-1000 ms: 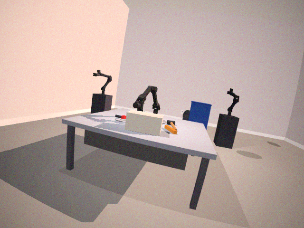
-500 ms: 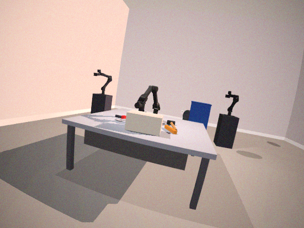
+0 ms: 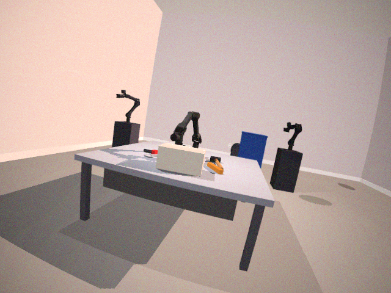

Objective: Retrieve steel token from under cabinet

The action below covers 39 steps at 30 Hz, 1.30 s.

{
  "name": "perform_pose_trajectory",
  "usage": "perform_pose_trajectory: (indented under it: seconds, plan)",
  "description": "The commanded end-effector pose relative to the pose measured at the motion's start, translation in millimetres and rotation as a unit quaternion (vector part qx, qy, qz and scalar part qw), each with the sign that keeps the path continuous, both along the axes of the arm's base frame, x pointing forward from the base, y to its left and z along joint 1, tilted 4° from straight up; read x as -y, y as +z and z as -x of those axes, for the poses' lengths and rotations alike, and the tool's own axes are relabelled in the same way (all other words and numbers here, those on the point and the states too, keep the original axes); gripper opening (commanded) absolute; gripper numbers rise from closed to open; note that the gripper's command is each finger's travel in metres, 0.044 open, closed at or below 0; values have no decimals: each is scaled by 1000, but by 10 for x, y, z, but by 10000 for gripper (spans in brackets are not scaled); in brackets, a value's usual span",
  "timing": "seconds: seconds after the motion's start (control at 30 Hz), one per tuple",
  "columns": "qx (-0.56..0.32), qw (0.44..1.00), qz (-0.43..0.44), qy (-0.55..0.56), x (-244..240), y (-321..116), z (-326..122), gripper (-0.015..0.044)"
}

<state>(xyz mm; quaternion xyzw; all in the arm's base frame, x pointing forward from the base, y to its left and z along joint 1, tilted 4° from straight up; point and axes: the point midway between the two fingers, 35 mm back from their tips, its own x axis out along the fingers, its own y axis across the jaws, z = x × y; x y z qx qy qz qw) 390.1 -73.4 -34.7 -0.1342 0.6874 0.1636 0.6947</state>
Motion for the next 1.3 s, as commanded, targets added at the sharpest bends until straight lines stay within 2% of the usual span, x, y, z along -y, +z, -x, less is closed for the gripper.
perform_pose_trajectory:
  seconds: [0.0, 1.27]
  plan:
    - [-2, 1000, -2, 4, -31, -8, 18, 0]
    - [-4, 1000, -2, 4, 169, -23, 407, 0]
